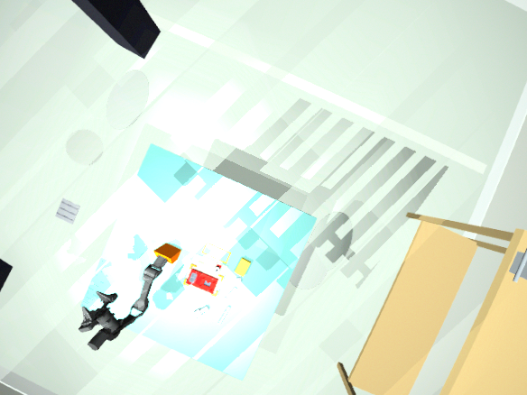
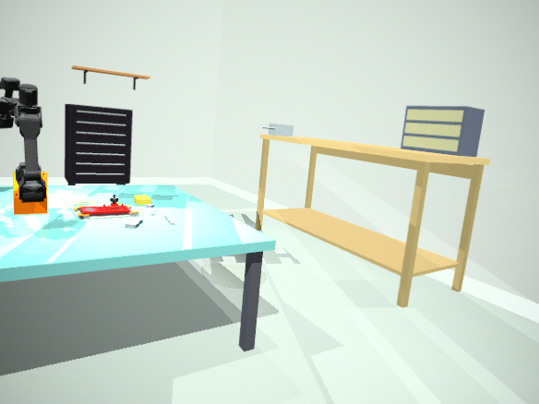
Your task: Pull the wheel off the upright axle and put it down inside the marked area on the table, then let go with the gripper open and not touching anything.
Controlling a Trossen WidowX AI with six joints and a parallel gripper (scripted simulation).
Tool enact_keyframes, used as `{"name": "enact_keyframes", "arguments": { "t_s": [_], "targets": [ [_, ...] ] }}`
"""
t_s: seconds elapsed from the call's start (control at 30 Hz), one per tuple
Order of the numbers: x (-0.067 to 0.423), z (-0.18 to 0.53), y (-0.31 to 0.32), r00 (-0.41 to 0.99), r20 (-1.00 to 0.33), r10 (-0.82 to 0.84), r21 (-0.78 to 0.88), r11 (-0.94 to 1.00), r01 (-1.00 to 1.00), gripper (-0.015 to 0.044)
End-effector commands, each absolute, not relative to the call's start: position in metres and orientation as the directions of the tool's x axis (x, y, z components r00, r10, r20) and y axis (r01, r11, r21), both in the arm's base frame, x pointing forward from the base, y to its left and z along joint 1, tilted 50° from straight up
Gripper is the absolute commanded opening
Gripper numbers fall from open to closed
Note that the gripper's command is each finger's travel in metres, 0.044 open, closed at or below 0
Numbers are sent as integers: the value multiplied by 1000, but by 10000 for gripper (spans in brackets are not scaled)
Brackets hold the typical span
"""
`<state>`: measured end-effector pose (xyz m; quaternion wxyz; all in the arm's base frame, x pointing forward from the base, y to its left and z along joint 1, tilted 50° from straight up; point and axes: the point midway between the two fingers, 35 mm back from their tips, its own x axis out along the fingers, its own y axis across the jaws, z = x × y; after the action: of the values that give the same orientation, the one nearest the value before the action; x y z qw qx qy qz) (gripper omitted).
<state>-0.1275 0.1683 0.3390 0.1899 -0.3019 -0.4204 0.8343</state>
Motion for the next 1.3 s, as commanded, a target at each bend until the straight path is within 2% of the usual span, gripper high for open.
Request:
{"name": "enact_keyframes", "arguments": {
  "t_s": [0.0,0.1,0.33,0.53,0.7,0.9,1.07,1.27],
  "targets": [
    [-127,339,169,-743,-346,573,-814,-577,-66,374],
    [-120,334,183,-704,-376,602,-780,-616,-109,300],
    [-73,301,244,-472,-541,696,-579,-715,-391,300],
    [-21,265,280,-261,-687,678,-379,-641,-667,300],
    [30,233,299,-90,-797,597,-247,-459,-854,300],
    [99,191,304,90,-903,420,-162,-139,-977,300],
    [156,156,295,198,-953,231,-166,151,-975,300],
    [219,114,270,269,-963,-21,-249,454,-856,300]
  ]
}}
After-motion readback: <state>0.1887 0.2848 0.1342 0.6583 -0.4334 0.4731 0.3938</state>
